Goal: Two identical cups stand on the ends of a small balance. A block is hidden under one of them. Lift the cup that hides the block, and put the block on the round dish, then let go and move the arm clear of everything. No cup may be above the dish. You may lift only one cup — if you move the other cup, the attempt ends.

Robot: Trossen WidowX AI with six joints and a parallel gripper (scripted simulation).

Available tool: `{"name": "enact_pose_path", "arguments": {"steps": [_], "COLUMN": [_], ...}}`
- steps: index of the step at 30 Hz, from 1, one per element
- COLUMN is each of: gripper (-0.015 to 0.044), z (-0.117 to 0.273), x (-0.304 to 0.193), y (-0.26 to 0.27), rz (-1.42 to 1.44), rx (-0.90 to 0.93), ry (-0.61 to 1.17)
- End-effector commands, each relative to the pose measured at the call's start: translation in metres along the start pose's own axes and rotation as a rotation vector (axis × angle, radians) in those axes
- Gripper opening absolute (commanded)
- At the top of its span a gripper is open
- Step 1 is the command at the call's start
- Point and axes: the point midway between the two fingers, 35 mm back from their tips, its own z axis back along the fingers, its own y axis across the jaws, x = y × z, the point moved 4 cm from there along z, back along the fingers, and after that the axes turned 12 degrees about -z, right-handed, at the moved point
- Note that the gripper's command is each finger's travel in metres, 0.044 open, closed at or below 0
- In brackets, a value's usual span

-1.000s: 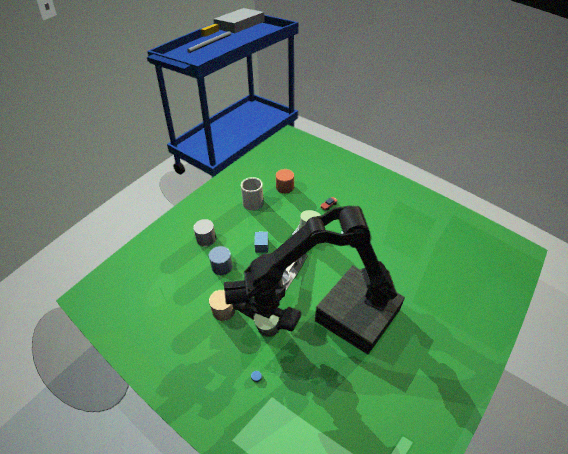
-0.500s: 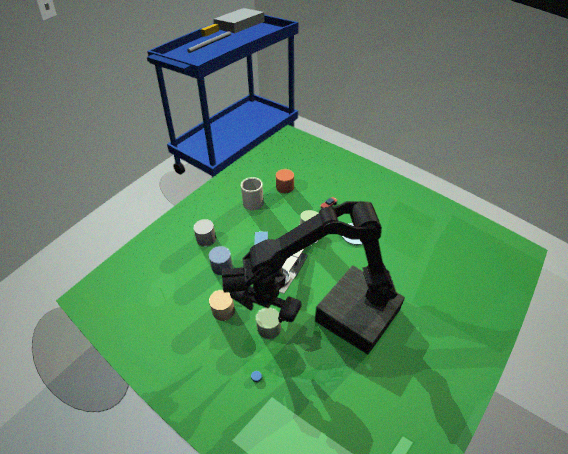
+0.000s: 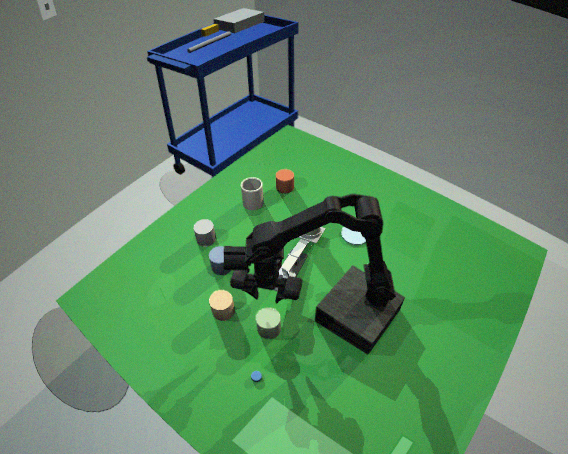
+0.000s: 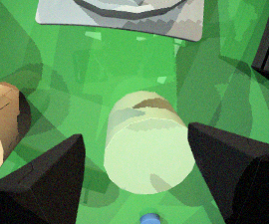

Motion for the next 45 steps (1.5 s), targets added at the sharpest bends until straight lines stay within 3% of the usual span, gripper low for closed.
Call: {"name": "enact_pose_path", "arguments": {"steps": [1, 10, 45], "gripper": [0.0260, 0.0260, 0.0260], "z": [0.014, 0.039, -0.009], "x": [0.027, 0.094, 0.097], "y": [0.010, 0.017, 0.017], "rz": [0.100, 0.368, 0.373], "rx": [0.011, -0.012, -0.013], "ry": [-0.007, -0.032, -0.033]}}
